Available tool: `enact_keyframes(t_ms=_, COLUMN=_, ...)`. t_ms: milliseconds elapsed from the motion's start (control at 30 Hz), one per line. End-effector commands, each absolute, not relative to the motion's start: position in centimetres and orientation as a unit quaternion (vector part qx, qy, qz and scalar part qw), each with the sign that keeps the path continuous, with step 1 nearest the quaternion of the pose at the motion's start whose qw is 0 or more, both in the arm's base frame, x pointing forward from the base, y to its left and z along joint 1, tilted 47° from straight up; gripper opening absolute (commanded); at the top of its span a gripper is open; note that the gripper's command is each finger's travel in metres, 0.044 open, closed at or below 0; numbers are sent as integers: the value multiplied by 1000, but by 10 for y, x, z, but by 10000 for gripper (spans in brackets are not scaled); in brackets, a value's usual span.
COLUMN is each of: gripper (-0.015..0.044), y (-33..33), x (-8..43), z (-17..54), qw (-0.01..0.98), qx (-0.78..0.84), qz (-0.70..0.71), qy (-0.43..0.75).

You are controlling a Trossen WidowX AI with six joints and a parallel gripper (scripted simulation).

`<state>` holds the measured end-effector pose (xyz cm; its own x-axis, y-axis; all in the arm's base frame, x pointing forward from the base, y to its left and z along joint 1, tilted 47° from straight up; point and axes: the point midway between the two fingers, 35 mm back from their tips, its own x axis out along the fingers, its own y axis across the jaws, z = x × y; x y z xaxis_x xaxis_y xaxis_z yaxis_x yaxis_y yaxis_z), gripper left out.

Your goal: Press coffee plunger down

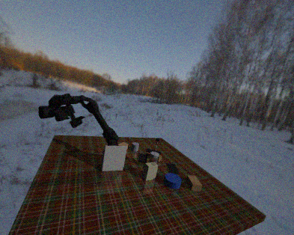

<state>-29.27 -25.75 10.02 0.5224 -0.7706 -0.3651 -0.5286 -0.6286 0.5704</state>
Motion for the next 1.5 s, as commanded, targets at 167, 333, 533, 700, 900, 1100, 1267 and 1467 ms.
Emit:
enact_keyframes(t_ms=167, gripper=440, y=-285, x=-256, z=101, qw=237, qx=861, qz=-314, qy=-323)
enact_keyframes(t_ms=333, gripper=440, y=-330, x=-184, z=101, qw=344, qx=852, qz=-332, qy=-215)
enact_keyframes(t_ms=533, gripper=440, y=-359, x=-75, z=104, qw=489, qx=807, qz=-322, qy=-74)
enact_keyframes(t_ms=700, gripper=440, y=-358, x=17, z=105, qw=604, qx=744, qz=-285, qy=30)
enact_keyframes(t_ms=900, gripper=440, y=-326, x=119, z=108, qw=715, qx=656, qz=-210, qy=124)
enact_keyframes(t_ms=1100, gripper=440, y=-265, x=206, z=112, qw=824, qx=522, qz=-101, qy=196)
enact_keyframes(t_ms=1267, gripper=440, y=-205, x=253, z=116, qw=881, qx=416, qz=-7, qy=223)
enact_keyframes(t_ms=1467, gripper=440, y=-187, x=258, z=98, qw=883, qx=412, qz=-3, qy=225)
